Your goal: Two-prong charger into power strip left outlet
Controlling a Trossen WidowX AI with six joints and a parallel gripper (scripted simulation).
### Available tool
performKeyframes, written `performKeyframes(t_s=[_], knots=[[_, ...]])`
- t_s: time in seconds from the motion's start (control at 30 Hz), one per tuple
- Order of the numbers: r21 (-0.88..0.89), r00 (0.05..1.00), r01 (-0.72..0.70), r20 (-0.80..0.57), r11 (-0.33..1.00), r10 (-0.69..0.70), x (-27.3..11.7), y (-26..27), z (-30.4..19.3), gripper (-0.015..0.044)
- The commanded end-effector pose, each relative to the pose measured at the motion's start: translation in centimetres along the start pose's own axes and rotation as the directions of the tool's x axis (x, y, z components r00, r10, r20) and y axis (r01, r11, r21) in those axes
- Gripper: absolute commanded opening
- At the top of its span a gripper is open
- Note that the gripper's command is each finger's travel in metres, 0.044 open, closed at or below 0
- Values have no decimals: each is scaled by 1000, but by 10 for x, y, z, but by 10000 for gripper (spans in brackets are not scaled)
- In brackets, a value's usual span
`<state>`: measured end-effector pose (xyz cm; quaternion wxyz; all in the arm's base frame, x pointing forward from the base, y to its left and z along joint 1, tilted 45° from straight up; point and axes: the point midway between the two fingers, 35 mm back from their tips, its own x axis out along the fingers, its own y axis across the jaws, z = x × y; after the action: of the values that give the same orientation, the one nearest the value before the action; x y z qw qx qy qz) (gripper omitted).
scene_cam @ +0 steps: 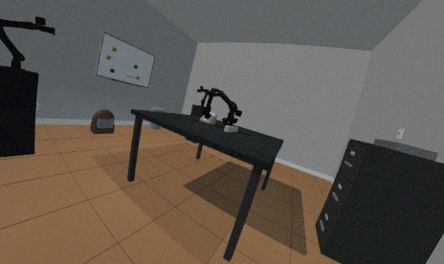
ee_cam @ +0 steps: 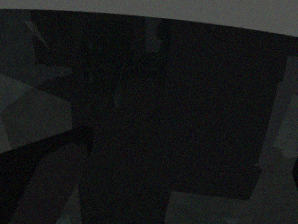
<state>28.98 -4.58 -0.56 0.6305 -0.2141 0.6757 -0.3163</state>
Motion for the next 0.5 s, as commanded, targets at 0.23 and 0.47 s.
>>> performKeyframes(t_s=[0.23, 0.47], knots=[[3, 1000, -3, -2, 1000, 3, 1, 1, -13, 440], [3, 1000, -3, -2, 1000, 3, 2, 1, -21, 440]])
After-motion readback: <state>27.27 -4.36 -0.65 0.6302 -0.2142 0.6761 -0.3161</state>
